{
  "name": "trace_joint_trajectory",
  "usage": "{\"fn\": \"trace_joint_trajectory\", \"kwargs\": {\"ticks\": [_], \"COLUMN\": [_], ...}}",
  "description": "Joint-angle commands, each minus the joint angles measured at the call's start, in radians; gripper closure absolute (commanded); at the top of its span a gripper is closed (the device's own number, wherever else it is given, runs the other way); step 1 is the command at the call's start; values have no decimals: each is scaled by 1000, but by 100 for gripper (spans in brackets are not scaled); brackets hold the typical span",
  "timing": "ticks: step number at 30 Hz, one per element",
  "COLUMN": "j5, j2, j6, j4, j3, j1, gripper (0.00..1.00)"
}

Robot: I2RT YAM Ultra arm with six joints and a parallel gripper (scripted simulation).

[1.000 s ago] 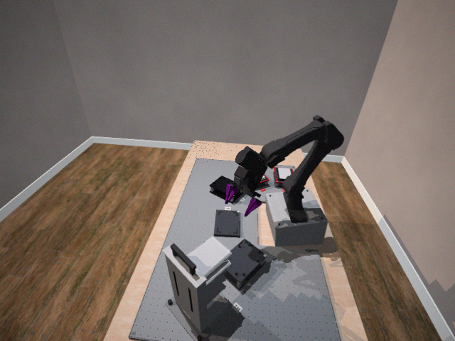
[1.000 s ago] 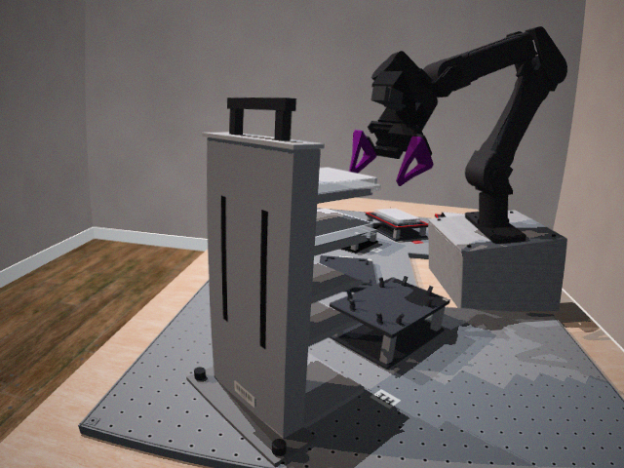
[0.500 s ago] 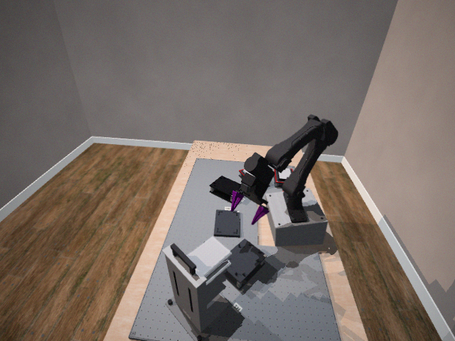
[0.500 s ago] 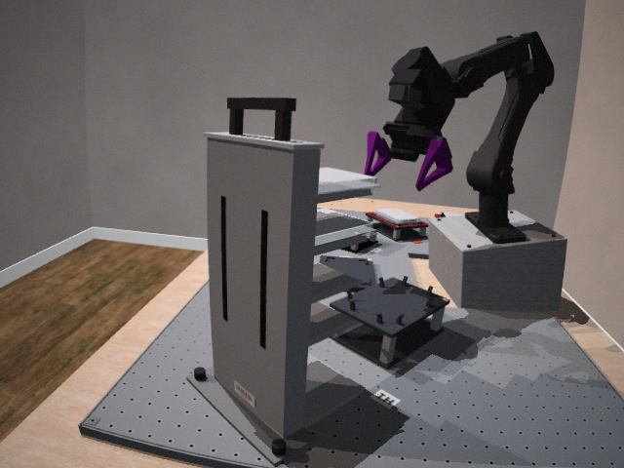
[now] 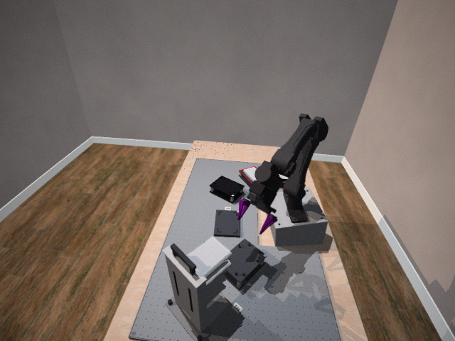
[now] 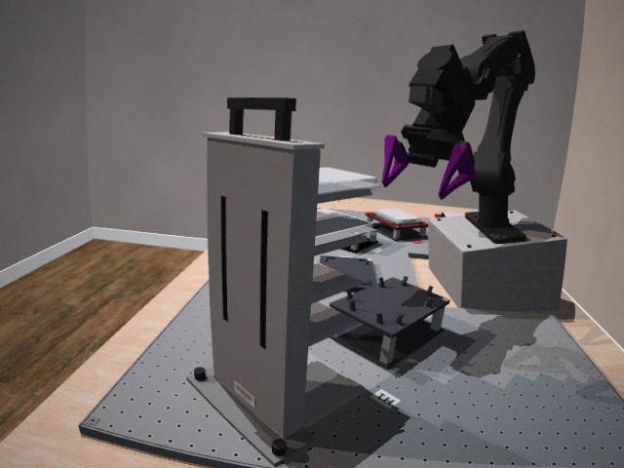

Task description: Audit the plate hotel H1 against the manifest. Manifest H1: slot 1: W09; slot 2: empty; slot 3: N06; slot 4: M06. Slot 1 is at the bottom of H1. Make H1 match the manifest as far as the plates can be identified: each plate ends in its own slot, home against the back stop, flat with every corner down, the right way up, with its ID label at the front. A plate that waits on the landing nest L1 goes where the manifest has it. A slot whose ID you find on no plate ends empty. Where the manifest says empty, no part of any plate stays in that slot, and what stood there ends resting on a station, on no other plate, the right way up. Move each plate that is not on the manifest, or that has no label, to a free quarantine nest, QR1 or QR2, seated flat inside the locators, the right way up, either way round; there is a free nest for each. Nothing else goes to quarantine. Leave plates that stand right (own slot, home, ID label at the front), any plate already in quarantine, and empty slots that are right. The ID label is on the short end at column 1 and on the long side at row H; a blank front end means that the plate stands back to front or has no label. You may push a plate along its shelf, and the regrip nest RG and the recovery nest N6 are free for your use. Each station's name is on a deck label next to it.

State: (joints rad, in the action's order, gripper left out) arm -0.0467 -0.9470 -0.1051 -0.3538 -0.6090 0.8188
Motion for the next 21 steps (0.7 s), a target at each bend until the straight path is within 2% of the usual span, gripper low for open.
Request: {"fn": "trace_joint_trajectory", "kwargs": {"ticks": [1, 4, 10, 14, 21], "j5": [-47, -79, -79, -86, -86], "j2": [0, -15, -15, -3, -3], "j6": [42, 67, 67, 73, 73], "j4": [23, 31, 31, -29, -31], "j3": [-14, -19, -19, -66, -68], "j1": [14, 55, 55, 64, 64], "gripper": [0, 0, 0, 0, 0]}}
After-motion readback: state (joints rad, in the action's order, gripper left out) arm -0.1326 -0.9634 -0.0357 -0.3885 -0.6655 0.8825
